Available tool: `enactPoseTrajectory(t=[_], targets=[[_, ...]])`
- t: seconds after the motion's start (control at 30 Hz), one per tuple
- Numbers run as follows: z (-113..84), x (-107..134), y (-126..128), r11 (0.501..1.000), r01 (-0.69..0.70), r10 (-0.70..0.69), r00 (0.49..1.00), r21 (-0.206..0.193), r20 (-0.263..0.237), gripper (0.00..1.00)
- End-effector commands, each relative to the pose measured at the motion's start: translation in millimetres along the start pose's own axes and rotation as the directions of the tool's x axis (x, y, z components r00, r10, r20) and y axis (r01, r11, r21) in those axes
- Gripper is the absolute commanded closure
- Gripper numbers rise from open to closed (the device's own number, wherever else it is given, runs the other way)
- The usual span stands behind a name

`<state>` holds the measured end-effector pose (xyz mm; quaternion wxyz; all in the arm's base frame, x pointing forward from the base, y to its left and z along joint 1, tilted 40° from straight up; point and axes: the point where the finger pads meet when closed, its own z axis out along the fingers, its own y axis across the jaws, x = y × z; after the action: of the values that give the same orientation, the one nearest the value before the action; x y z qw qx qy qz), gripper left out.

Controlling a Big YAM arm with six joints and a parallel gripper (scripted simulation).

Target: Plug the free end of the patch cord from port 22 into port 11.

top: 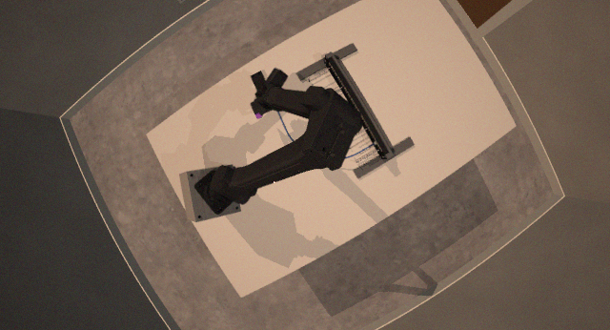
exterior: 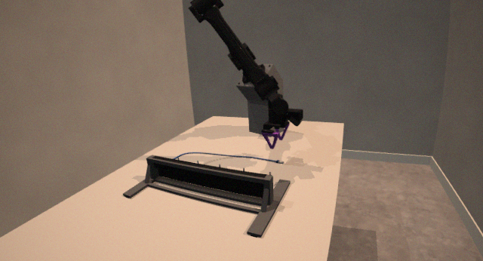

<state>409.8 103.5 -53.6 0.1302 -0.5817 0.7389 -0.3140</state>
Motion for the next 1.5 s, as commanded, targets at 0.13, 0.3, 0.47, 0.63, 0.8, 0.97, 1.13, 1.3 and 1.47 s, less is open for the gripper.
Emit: enactPoseTrajectory(t=[0.13,0.3,0.47,0.63,0.8,0.97,1.13,1.3,1.47], targets=[[-4.1,-5.7,-14.2,0.998,-0.049,0.048,0.999,0.033,0.021,0.00],[-4.7,-3.7,-17.0,0.998,-0.048,0.048,0.999,0.034,0.019,0.00],[-5.3,-1.7,-19.1,0.998,-0.046,0.046,0.999,0.034,0.016,0.00],[-5.2,-1.0,-19.1,0.999,-0.043,0.043,0.999,0.032,0.014,1.00],[-4.8,-1.6,-17.7,0.999,-0.038,0.038,0.999,0.030,0.013,1.00],[-3.9,-2.1,-15.9,0.999,-0.031,0.031,0.999,0.026,0.011,1.00],[-2.9,-2.3,-14.4,0.999,-0.028,0.028,1.000,0.022,0.008,1.00],[-2.0,-1.9,-12.6,1.000,-0.025,0.025,1.000,0.018,0.005,1.00],[-1.2,-0.8,-9.9,1.000,-0.022,0.022,1.000,0.014,0.003,1.00]])
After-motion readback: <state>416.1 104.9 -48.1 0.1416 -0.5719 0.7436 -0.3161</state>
